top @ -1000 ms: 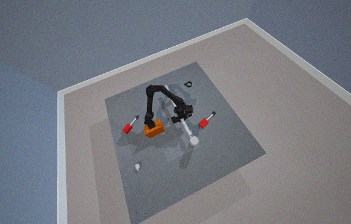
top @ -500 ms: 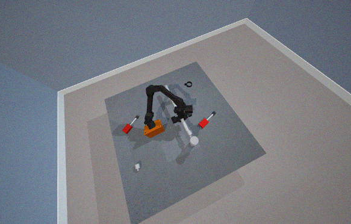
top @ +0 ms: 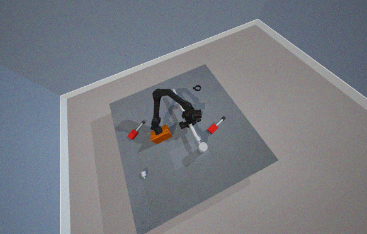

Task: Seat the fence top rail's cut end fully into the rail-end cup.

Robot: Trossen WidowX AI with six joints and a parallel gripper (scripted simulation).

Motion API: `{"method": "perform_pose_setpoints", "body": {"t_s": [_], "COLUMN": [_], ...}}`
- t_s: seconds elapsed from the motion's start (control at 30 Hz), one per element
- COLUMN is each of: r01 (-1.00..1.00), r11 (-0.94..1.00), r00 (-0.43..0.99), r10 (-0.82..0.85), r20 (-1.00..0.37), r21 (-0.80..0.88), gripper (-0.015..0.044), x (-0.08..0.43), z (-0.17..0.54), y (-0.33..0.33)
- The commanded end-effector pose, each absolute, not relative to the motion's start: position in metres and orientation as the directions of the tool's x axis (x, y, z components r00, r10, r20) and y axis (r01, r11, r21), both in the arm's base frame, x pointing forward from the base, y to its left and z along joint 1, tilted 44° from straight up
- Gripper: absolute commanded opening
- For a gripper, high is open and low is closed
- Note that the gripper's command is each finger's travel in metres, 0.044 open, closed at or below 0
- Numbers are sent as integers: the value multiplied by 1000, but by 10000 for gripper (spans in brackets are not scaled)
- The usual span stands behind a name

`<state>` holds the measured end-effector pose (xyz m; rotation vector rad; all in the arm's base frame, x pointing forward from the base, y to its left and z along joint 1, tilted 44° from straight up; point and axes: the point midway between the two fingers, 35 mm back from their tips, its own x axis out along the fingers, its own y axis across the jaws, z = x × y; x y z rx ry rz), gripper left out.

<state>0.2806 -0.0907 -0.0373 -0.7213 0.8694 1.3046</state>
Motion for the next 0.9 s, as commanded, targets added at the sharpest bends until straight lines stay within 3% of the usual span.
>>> {"method": "perform_pose_setpoints", "body": {"t_s": [0.0,0.87], "r01": [-990,-990], "r11": [140,140], "r00": [51,51], "r10": [494,493], "r20": [-868,-868], "r21": [21,21], "gripper": [0,0], "x": [281,282], "z": [-37,-37], "y": [-95,-98]}}
